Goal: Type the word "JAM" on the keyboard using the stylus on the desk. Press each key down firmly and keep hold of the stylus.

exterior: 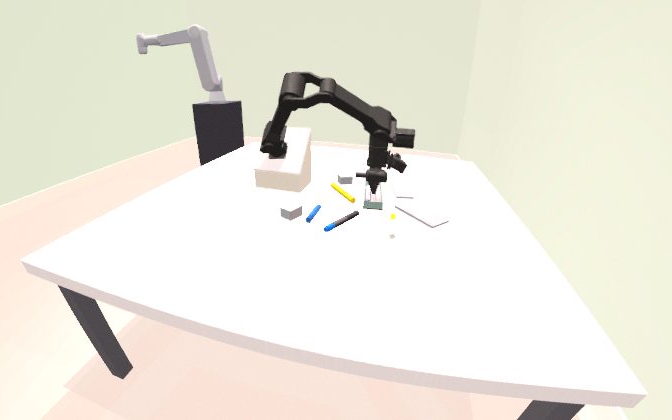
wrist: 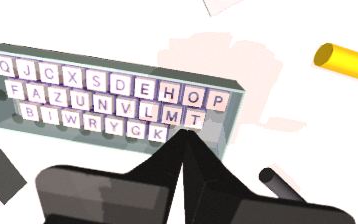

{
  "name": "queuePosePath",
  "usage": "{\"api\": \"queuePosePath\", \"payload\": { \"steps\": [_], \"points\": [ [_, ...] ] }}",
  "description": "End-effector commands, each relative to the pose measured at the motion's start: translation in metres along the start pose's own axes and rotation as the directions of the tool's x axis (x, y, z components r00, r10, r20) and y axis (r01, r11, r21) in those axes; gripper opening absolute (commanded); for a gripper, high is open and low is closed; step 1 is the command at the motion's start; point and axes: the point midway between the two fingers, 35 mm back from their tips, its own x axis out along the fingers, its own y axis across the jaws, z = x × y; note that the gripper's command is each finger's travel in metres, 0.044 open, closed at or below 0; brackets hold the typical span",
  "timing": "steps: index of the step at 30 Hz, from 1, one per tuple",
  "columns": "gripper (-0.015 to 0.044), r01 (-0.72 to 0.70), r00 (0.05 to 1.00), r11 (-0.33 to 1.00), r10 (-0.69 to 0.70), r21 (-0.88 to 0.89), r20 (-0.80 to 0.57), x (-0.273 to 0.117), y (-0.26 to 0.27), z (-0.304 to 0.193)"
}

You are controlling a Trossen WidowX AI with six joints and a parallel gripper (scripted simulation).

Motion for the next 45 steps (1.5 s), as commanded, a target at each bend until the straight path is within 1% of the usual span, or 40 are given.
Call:
{"api": "queuePosePath", "payload": {
  "steps": [1, 5, 16, 21, 31, 33, 36, 37, 45],
  "points": [
    [0.0000, 0.001, 1.000, 1.000, -0.001, -0.007, 0.002, -0.001, 0.002, -0.001],
    [0.0000, 0.000, 1.000, 1.000, 0.000, -0.008, 0.001, -0.001, 0.023, -0.026],
    [0.0000, -0.001, 1.000, 1.000, 0.001, -0.008, 0.002, -0.001, 0.028, -0.028],
    [0.0000, -0.003, 1.000, 1.000, 0.003, -0.008, 0.002, -0.001, 0.092, -0.028],
    [0.0000, -0.003, 1.000, 1.000, 0.003, -0.008, 0.002, -0.001, 0.094, -0.028],
    [0.0000, -0.005, 1.000, 1.000, 0.005, -0.008, 0.003, -0.011, 0.095, -0.028],
    [0.0000, -0.006, 1.000, 1.000, 0.006, -0.008, 0.003, -0.051, 0.095, -0.027],
    [0.0000, -0.006, 1.000, 1.000, 0.006, -0.008, 0.002, -0.059, 0.095, -0.028],
    [0.0000, -0.005, 1.000, 1.000, 0.005, -0.008, 0.003, -0.058, 0.096, -0.026]
  ]
}}
